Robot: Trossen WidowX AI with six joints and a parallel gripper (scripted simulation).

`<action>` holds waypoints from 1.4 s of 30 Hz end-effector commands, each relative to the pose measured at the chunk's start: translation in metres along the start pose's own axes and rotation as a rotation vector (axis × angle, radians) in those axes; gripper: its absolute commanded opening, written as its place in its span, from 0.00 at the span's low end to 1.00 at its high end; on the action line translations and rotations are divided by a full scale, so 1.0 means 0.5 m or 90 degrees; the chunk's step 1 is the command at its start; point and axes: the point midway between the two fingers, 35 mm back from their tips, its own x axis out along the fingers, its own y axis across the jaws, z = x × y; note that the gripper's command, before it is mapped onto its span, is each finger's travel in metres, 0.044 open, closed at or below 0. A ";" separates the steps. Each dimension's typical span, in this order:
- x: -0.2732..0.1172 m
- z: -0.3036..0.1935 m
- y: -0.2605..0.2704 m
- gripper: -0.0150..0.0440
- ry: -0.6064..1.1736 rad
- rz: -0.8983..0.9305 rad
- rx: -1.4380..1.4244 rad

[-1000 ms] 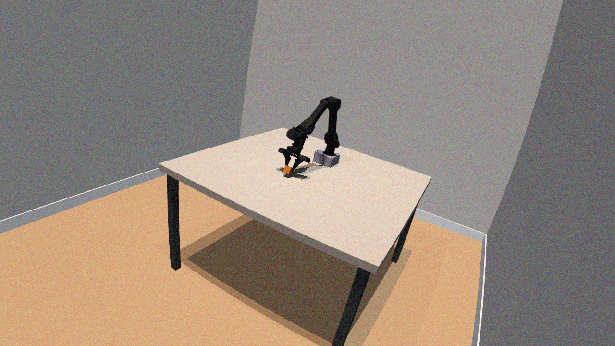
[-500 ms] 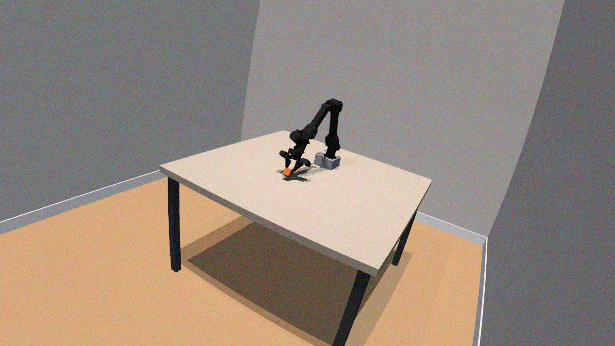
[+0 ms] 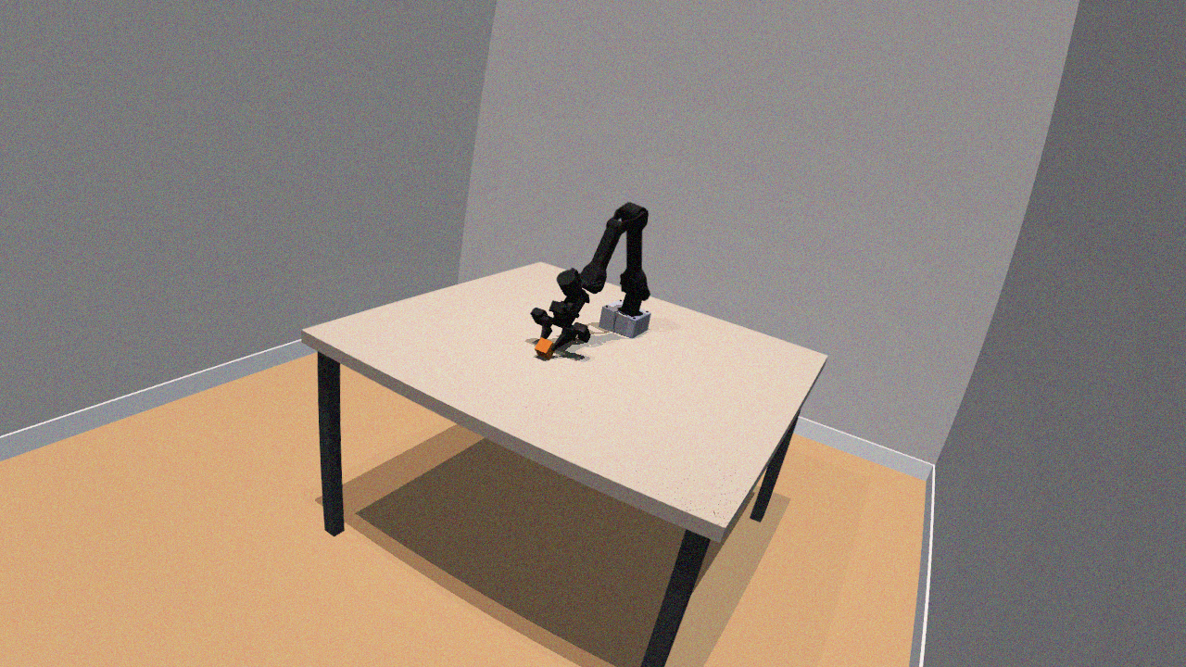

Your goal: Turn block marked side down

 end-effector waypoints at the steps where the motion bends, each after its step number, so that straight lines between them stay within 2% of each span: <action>1: 0.004 -0.015 0.002 0.25 -0.027 0.002 0.004; 14: -0.017 -0.028 0.009 0.25 -0.142 0.006 0.001; 33: -0.022 -0.026 0.009 0.25 -0.160 0.006 0.001; 42: -0.022 -0.026 0.009 0.65 -0.160 0.006 0.001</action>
